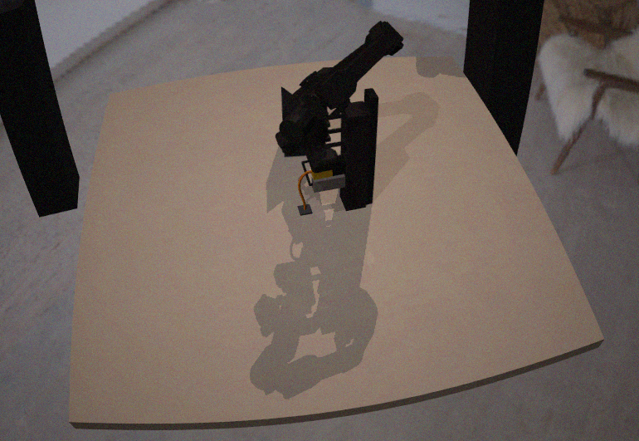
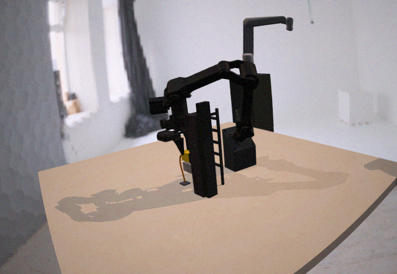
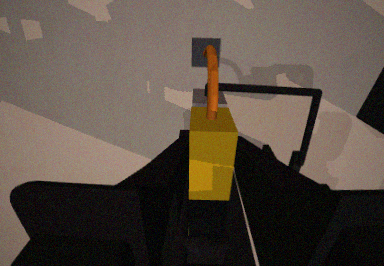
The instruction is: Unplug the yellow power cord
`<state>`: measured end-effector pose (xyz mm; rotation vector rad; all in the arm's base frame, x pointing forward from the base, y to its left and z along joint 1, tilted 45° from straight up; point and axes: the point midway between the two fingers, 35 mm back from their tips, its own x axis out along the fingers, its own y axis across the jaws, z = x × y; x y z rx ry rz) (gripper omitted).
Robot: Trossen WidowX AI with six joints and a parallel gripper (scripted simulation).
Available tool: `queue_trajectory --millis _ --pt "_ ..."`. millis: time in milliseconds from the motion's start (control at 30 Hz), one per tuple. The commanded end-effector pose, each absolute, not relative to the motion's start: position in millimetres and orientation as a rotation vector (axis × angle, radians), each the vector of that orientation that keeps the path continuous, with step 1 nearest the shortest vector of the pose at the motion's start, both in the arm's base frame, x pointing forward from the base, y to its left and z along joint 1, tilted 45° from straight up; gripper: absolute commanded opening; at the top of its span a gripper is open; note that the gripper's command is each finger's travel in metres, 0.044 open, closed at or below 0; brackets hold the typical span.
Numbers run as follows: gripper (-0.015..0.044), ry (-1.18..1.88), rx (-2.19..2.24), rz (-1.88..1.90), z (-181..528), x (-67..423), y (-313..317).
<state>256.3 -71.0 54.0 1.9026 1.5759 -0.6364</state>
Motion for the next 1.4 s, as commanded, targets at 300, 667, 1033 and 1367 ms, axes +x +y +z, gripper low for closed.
queue_trajectory --millis 300,667,1033,1367 --pt "0.0000 1.547 1.883 -0.668 36.2 257.1 -98.1" --pt "0.0000 1.546 1.884 -0.669 25.8 255.4 -112.8" --pt "0.0079 1.547 1.887 -0.666 19.5 253.7 -115.1" --pt "0.0341 1.547 1.888 -0.666 19.8 253.8 -113.6"
